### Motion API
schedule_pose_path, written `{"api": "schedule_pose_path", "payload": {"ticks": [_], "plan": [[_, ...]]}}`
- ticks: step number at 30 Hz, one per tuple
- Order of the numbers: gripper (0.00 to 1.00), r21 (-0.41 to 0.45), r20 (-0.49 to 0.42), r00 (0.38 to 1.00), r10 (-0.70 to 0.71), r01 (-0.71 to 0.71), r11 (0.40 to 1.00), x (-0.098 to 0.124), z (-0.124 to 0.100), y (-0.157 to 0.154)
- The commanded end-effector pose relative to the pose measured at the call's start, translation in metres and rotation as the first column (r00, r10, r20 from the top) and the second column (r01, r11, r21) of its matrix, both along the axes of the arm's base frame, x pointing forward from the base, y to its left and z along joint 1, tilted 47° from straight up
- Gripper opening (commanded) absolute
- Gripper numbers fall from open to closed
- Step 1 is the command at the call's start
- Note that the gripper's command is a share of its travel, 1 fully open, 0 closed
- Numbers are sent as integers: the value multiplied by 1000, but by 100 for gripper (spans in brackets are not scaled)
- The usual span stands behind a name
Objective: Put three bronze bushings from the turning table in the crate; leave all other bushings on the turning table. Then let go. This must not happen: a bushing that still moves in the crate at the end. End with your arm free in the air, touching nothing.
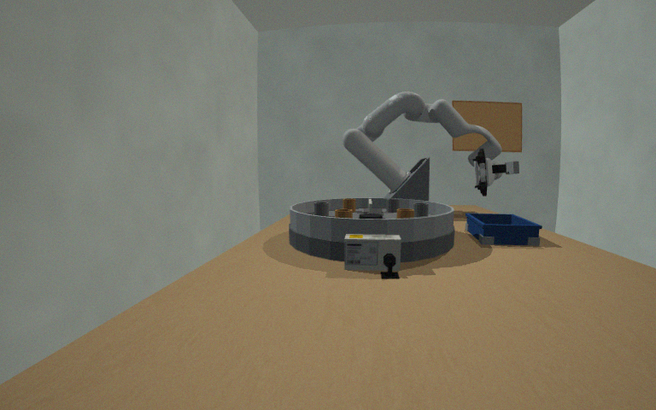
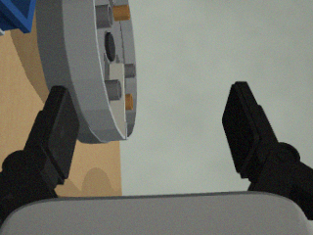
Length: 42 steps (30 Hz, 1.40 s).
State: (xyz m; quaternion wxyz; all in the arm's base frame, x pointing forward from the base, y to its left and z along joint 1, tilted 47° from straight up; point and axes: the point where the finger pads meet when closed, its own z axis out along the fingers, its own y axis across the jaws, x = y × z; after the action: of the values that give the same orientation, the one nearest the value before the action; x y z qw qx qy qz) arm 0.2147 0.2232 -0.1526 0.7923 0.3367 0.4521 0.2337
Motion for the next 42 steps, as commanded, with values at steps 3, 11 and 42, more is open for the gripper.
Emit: {"api": "schedule_pose_path", "payload": {"ticks": [3, 11, 42], "plan": [[100, 4, 0, 1000, 0, 0, 1000, 0, 0, 2], [100, 4, 0, 1000, 0, 0, 1000, 0, 0, 2], [100, 678, -8, 940, -342, 256, 689, 64, 92, -5]]}}
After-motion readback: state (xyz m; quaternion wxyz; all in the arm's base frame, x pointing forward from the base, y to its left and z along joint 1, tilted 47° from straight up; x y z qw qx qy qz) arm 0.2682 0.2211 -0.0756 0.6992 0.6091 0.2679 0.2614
